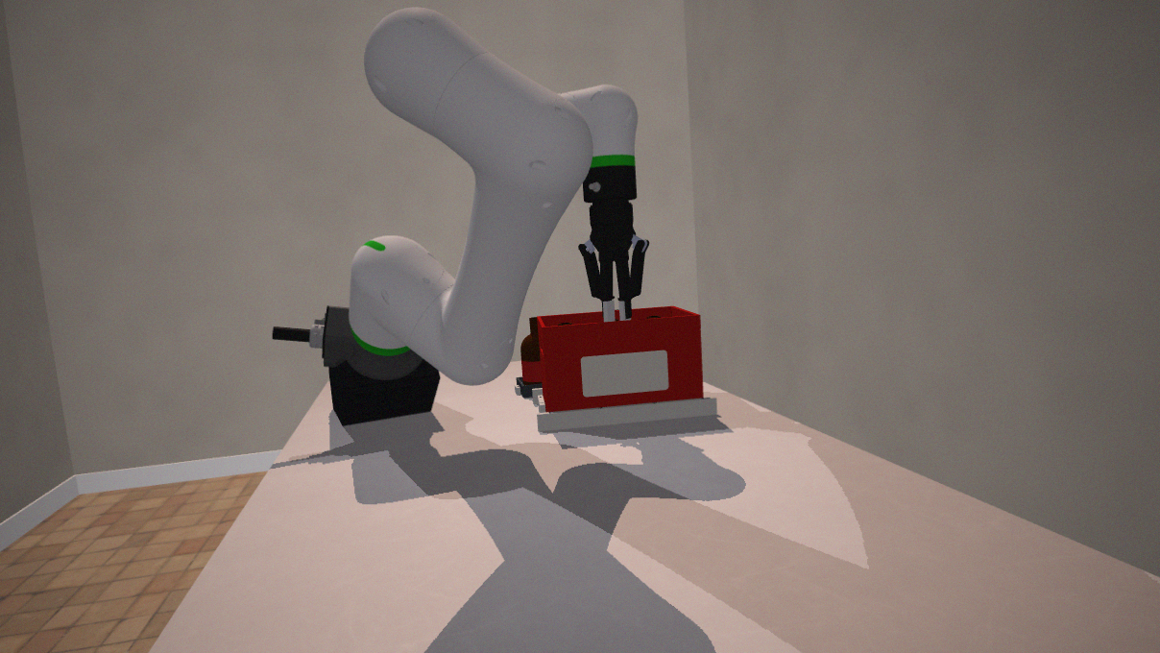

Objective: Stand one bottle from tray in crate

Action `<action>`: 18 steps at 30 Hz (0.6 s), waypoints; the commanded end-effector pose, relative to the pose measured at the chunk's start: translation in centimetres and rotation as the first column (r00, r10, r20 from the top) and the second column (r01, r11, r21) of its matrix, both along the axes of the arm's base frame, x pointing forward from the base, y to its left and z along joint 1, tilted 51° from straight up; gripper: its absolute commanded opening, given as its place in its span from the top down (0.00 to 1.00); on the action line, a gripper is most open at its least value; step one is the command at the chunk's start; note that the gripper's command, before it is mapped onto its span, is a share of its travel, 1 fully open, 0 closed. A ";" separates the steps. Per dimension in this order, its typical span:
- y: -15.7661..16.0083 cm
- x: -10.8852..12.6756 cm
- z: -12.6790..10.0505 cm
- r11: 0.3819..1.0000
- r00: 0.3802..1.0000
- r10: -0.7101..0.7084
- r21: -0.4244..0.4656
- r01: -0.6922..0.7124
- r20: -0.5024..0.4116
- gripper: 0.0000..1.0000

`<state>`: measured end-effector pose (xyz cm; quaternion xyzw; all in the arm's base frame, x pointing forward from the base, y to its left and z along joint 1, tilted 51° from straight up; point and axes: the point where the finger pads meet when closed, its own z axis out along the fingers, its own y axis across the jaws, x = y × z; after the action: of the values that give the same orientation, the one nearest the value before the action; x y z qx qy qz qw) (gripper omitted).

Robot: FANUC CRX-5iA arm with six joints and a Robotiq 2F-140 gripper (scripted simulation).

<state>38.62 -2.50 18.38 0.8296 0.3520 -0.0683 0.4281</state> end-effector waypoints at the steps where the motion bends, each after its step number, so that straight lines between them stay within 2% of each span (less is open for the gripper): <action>1: 0.0 0.0 0.0 1.000 1.000 0.000 0.000 0.000 0.000 1.00; 8: 0.0 0.0 0.0 1.000 1.000 0.000 0.000 0.000 0.000 1.00; 9: 0.0 0.0 0.0 1.000 1.000 0.000 0.000 0.000 0.000 0.62; 18: 0.0 0.0 0.0 1.000 1.000 0.000 0.000 0.000 0.000 0.62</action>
<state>38.62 -2.50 18.38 0.8296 0.3520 -0.0683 0.4281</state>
